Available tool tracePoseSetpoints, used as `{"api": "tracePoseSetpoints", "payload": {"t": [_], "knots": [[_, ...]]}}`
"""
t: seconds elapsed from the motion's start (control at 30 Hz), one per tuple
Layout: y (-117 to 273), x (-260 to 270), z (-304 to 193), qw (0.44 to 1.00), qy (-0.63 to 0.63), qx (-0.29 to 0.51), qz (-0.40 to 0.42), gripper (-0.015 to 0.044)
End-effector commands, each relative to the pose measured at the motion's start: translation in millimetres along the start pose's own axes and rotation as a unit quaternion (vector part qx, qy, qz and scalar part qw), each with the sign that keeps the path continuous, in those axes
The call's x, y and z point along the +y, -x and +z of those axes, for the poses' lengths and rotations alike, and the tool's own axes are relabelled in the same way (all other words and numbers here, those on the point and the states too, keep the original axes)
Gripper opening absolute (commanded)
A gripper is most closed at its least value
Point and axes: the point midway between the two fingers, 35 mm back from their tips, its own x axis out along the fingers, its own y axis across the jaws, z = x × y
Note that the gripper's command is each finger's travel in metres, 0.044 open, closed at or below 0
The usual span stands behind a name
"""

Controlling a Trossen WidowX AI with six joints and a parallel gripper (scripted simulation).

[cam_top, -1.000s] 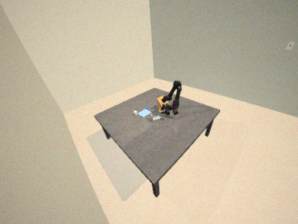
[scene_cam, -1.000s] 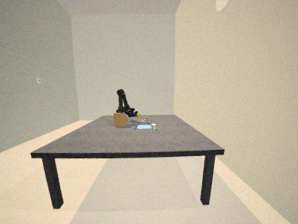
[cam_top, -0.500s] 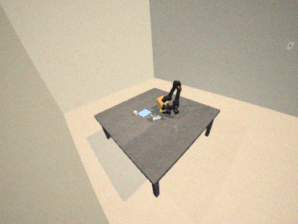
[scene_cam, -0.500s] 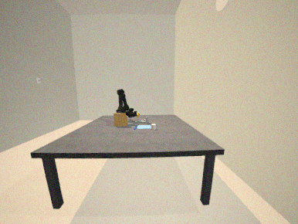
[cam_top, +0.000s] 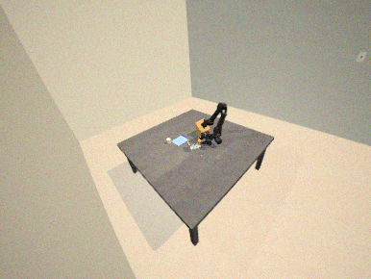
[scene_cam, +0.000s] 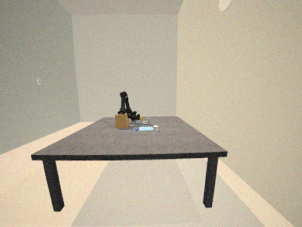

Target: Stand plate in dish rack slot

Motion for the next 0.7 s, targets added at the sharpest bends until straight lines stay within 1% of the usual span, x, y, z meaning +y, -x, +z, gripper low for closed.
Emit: {"api": "tracePoseSetpoints", "payload": {"t": [0.0, 0.67], "knots": [[-5, -4, -5, 1.0, 0.007, 0.0, -0.002, 0.0], [-27, -5, -2, 1.0, -0.009, -0.002, 0.003, 0.0]]}}
